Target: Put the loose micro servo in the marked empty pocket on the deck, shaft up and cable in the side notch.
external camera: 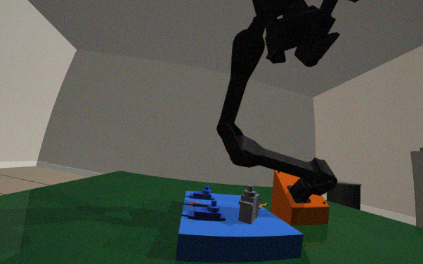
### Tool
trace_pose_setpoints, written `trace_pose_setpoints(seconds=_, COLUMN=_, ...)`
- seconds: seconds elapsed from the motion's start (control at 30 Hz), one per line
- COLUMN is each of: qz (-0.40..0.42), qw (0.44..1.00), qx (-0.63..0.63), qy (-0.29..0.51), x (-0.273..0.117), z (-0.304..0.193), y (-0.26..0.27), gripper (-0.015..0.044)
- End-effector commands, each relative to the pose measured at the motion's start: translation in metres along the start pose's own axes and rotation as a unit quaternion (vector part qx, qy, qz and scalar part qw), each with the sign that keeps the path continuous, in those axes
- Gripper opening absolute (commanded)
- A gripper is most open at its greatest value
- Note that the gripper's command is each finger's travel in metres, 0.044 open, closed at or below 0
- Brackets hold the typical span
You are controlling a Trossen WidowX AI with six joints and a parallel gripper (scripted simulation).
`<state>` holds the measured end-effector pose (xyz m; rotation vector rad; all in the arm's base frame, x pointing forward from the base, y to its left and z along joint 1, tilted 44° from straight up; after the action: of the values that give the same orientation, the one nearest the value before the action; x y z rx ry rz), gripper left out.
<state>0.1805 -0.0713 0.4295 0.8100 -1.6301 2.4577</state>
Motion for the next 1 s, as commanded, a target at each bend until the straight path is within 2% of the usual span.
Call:
trace_pose_setpoints(seconds=0.0, qz=0.000, qw=1.000, qx=0.000, qy=0.002, x=0.001, z=0.000, y=0.000, gripper=0.0426)
trace_pose_setpoints(seconds=0.23, qz=0.004, qw=1.000, qx=0.012, qy=0.028, x=0.014, z=-0.001, y=0.003, gripper=0.0440)
trace_pose_setpoints(seconds=0.57, qz=0.012, qw=0.990, qx=0.056, qy=0.127, x=0.059, z=-0.008, y=0.014, gripper=0.0440)
trace_pose_setpoints(seconds=0.97, qz=-0.001, qw=0.974, qx=0.087, qy=0.211, x=0.091, z=-0.019, y=0.022, gripper=0.0440)
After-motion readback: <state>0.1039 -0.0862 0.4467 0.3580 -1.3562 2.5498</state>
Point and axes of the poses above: the point midway between the two fingers, 35 mm back from their tips, its own x axis out along the fingers, its own y axis across the jaws, z = x × y, the point moved 9 cm from there along -x, back along the fingers, and after that the axes turned 8 degrees about -x, right-handed, at the moved point
